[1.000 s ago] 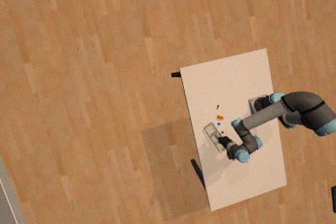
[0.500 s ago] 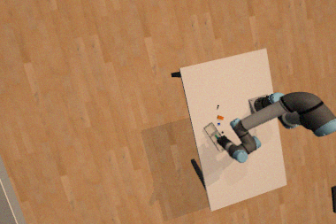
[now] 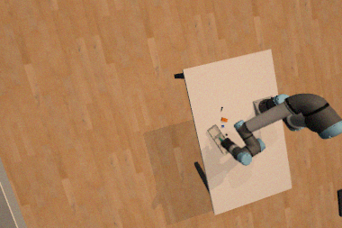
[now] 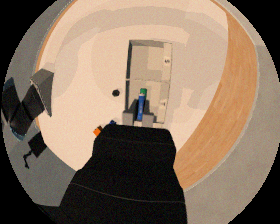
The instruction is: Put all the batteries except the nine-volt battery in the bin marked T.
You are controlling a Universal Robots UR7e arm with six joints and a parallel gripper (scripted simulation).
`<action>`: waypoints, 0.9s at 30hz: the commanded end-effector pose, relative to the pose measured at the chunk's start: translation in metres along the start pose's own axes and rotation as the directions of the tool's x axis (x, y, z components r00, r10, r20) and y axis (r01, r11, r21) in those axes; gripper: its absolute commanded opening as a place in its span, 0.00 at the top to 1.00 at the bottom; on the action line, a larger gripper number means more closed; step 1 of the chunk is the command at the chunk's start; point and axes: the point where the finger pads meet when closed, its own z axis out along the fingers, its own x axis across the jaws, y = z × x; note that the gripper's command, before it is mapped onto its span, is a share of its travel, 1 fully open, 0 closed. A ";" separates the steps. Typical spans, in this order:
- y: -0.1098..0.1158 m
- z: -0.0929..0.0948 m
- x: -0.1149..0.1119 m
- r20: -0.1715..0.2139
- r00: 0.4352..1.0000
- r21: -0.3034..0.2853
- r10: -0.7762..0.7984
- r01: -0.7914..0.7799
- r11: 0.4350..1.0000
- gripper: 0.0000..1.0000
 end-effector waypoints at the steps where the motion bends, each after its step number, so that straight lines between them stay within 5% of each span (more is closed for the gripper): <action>1: 0.000 0.001 0.000 -0.002 1.000 0.000 -0.001 0.001 1.000 0.76; 27: 0.000 0.037 0.001 -0.002 1.000 0.000 -0.001 0.001 1.000 0.76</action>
